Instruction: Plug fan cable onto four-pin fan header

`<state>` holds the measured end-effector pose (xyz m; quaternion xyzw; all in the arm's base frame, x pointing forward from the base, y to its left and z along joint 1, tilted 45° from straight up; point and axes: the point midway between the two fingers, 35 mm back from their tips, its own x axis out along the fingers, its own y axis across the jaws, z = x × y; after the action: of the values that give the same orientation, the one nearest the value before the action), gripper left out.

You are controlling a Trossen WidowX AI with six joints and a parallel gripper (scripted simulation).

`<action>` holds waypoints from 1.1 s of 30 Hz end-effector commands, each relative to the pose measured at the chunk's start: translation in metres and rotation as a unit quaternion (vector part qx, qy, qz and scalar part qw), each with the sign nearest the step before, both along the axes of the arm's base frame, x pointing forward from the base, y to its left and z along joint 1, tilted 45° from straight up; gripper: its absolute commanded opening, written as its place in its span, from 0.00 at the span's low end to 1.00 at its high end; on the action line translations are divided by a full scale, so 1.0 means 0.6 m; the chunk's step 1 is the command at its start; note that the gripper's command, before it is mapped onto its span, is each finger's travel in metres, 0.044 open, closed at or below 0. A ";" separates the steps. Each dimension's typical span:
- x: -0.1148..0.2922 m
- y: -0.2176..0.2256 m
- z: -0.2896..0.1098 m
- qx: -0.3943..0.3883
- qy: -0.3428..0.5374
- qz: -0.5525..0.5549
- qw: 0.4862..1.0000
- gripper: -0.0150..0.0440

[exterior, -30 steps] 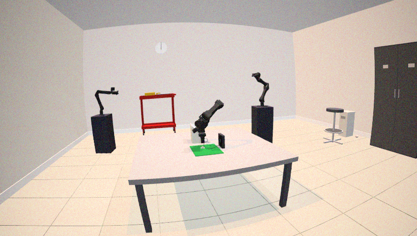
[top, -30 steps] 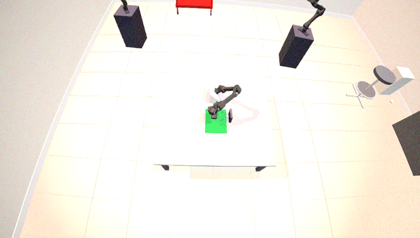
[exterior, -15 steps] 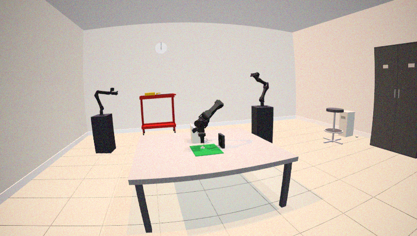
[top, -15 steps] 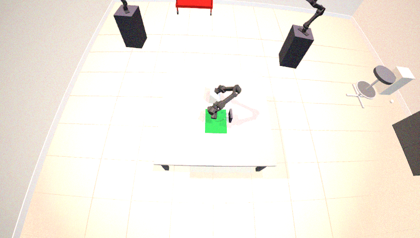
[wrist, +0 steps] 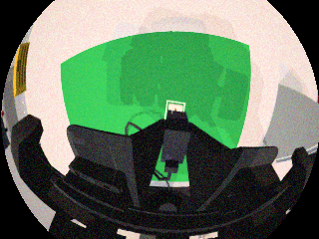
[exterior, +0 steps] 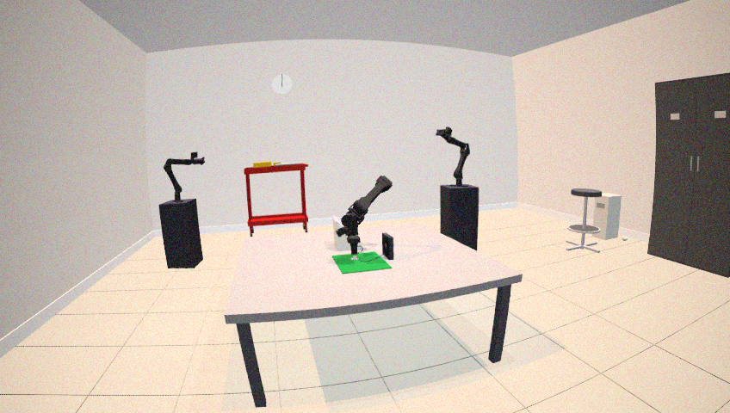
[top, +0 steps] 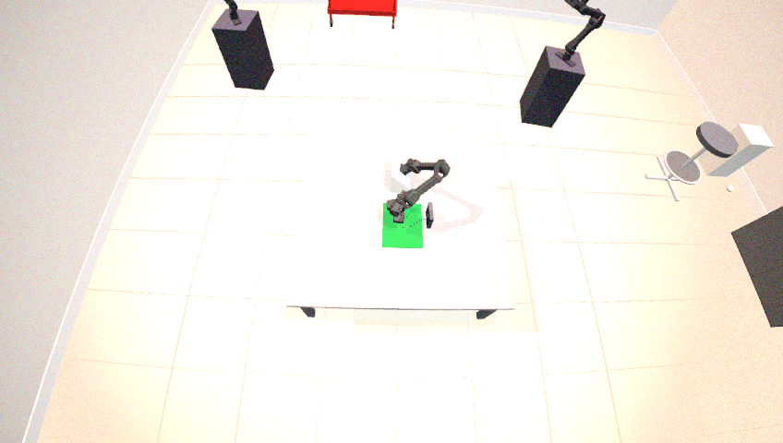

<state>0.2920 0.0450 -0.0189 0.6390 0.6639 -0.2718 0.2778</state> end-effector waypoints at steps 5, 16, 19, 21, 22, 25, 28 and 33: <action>0.000 0.002 0.000 0.002 0.006 -0.007 1.000 0.25; 0.002 0.004 0.002 0.002 0.006 -0.007 1.000 0.25; 0.002 0.004 0.002 0.002 0.006 -0.007 1.000 0.25; 0.002 0.004 0.002 0.002 0.006 -0.007 1.000 0.25; 0.002 0.004 0.002 0.002 0.006 -0.007 1.000 0.25; 0.002 0.005 0.001 0.002 0.006 -0.007 1.000 0.25; 0.002 0.006 0.000 0.002 0.006 -0.007 1.000 0.25; 0.002 0.007 -0.002 0.002 0.007 -0.007 1.000 0.25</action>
<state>0.2932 0.0484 -0.0191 0.6406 0.6624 -0.2756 0.2737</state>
